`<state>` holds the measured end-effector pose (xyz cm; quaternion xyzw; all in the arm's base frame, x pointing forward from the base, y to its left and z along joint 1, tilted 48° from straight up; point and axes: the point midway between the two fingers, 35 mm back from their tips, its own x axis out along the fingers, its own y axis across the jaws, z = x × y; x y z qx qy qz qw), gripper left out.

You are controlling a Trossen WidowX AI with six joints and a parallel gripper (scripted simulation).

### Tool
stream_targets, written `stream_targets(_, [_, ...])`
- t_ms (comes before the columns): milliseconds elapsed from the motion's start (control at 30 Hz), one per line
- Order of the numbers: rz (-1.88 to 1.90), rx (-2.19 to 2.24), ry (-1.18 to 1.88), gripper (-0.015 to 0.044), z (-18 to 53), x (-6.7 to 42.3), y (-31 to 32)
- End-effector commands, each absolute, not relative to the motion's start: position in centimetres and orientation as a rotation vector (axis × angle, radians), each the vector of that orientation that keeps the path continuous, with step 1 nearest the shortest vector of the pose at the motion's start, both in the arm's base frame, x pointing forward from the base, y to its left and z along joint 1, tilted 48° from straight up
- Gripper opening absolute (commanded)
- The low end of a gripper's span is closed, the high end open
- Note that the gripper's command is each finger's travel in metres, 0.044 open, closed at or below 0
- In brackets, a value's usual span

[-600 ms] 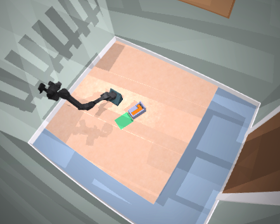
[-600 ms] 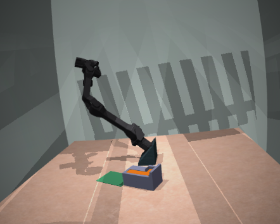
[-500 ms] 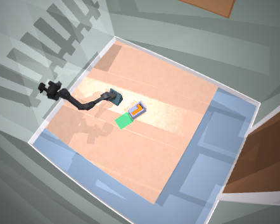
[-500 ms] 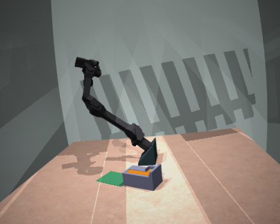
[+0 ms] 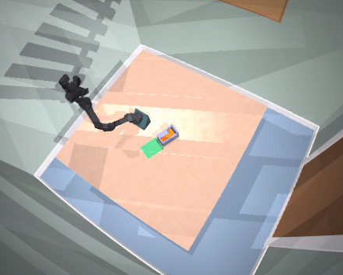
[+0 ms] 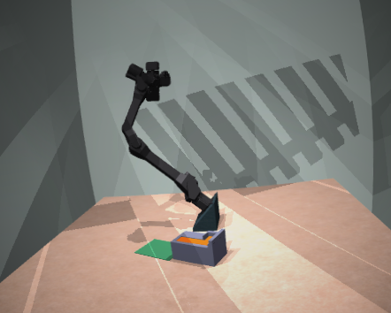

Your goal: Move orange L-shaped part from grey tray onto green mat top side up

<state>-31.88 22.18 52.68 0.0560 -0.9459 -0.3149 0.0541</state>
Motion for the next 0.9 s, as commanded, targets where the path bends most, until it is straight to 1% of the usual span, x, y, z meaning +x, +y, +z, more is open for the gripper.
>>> stream_targets(0, [-0.949, -0.12, -3.013, 0.018, 49.2, -30.3, 28.9])
stream_targets(200, [-0.923, -0.549, -3.207, 0.018, 43.3, -25.7, 37.9])
stream_targets(300, [-0.88, -0.757, -3.286, 0.018, 40.3, -22.0, 41.4])
stream_targets(367, [-0.908, -0.83, -3.318, 0.018, 38.9, -20.4, 42.6])
stream_targets(433, [-0.867, -1.004, -3.398, 0.018, 36.0, -17.2, 45.0])
stream_targets(667, [-0.717, -1.43, -3.613, 0.018, 28.1, -7.0, 48.7])
stream_targets(867, [-0.414, -1.731, -3.842, 0.018, 21.0, 2.6, 48.4])
